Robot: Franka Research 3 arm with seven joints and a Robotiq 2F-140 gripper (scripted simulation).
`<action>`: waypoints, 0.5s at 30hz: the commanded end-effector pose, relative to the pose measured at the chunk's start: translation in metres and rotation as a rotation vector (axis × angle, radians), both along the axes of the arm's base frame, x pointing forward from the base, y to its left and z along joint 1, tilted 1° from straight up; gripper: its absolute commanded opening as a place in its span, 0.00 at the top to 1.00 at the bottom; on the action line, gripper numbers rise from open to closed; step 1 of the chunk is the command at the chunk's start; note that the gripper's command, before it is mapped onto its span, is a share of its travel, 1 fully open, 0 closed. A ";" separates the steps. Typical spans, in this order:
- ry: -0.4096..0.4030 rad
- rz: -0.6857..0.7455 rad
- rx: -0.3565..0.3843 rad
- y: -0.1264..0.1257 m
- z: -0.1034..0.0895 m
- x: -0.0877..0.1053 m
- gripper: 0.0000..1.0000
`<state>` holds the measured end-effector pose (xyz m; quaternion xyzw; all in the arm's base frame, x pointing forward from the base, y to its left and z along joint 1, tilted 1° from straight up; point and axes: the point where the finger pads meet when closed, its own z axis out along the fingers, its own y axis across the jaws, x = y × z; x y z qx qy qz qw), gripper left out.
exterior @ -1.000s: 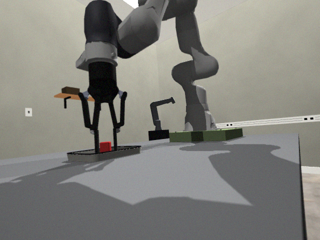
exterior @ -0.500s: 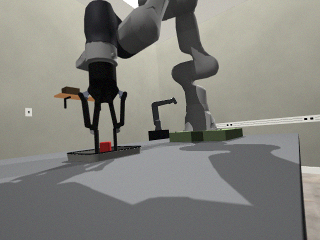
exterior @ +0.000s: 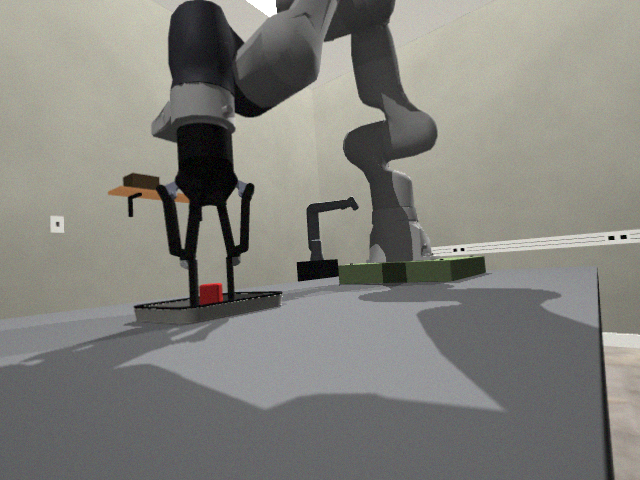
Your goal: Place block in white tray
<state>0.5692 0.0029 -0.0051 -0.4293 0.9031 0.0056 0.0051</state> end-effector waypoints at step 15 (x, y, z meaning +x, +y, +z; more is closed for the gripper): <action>0.001 0.003 0.000 -0.001 0.027 -0.001 0.65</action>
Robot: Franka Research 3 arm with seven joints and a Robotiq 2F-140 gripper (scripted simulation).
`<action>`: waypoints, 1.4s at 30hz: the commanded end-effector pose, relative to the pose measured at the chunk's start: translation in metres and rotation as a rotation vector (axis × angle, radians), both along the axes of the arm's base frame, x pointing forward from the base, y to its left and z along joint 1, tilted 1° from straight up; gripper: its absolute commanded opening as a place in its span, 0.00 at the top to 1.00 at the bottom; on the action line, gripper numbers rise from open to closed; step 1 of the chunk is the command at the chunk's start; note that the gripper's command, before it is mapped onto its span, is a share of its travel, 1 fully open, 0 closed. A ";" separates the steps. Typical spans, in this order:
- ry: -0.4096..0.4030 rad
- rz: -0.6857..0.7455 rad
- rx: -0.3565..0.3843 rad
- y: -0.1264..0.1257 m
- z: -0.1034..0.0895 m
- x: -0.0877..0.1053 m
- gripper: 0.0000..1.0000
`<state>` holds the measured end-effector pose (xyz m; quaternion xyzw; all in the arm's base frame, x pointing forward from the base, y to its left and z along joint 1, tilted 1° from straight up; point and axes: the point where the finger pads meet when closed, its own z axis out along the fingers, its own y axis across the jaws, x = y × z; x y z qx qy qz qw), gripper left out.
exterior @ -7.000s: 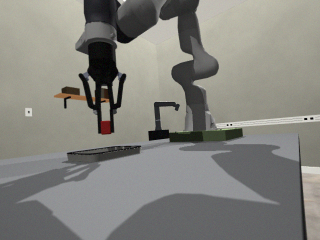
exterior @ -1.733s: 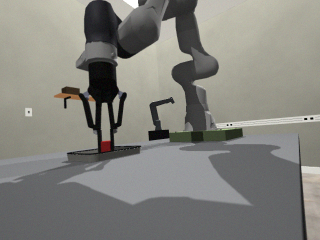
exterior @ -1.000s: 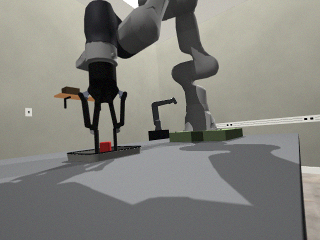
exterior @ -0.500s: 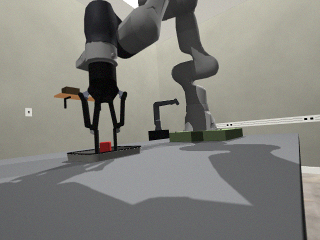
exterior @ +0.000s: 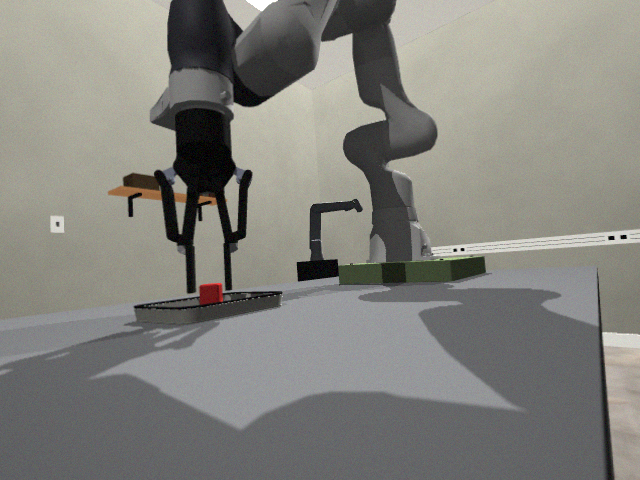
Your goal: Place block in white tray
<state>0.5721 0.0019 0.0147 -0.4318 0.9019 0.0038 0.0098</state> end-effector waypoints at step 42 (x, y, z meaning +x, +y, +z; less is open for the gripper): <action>0.012 -0.001 0.000 0.000 0.043 -0.045 0.65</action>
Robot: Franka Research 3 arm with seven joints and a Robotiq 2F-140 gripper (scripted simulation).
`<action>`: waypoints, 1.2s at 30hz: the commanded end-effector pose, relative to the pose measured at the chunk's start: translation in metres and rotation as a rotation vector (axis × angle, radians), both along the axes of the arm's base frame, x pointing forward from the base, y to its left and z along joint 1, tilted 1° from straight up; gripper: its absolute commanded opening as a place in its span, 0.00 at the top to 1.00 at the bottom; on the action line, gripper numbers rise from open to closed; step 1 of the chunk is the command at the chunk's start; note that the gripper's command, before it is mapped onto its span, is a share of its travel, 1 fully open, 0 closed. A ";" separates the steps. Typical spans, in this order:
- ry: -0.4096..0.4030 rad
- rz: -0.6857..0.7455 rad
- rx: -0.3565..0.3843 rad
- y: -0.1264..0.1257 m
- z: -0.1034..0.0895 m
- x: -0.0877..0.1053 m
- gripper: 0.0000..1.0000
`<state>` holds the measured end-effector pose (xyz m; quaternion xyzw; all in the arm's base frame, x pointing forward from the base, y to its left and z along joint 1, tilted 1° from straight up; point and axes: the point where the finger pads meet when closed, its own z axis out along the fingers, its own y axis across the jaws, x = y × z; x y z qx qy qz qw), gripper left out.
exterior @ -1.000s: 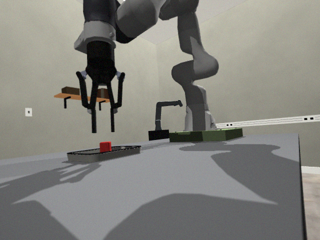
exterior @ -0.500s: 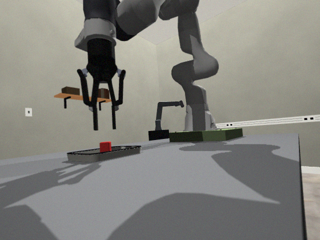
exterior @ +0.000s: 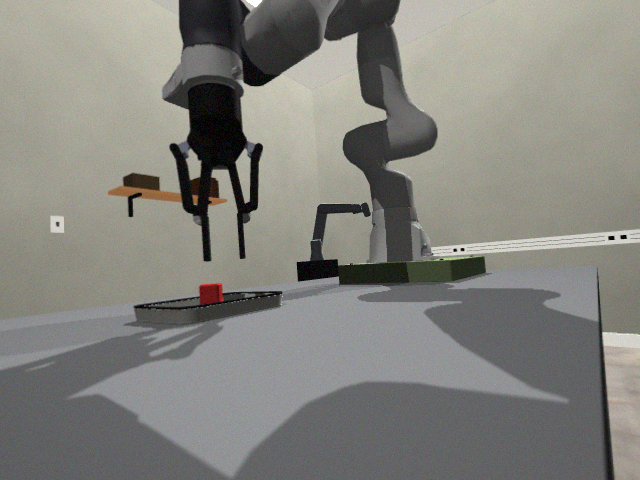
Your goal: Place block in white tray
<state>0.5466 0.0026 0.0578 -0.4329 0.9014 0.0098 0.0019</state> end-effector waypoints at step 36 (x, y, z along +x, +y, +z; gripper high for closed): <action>-0.008 -0.005 -0.005 -0.002 0.000 -0.218 0.65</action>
